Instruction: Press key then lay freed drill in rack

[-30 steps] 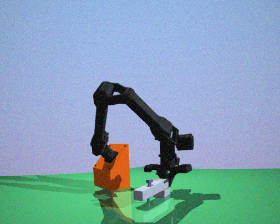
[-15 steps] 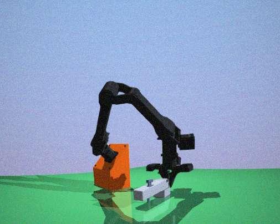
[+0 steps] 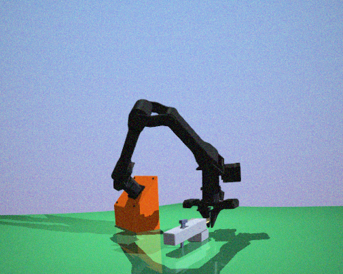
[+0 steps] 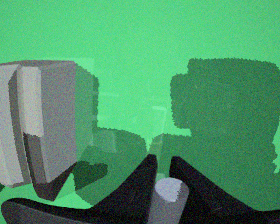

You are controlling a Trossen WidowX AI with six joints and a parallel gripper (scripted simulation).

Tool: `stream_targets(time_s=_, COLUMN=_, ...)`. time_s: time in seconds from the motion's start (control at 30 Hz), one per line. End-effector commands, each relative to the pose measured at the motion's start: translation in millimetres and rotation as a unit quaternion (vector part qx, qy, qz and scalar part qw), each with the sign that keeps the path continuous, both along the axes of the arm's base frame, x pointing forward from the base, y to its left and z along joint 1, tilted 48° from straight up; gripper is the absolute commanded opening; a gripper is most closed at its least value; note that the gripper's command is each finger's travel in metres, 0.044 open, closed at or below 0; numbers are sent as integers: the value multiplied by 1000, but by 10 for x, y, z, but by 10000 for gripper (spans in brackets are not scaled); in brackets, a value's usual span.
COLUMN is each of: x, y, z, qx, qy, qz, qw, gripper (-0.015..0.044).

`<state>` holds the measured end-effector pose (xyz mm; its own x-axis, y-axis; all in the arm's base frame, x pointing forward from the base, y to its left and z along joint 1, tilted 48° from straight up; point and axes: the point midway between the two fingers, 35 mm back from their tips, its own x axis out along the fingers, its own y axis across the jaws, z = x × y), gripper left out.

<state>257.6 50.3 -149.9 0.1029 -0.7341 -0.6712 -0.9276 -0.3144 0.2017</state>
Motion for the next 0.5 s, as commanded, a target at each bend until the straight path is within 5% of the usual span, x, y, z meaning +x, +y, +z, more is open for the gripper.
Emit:
stream_targets(time_s=0.0, x=3, y=-6, z=4, qx=0, qy=0, qz=0, qw=1000, gripper=53)
stream_targets(time_s=0.47, x=23, y=-32, z=20, qx=3, qy=-3, qz=1, qw=1000, gripper=420)
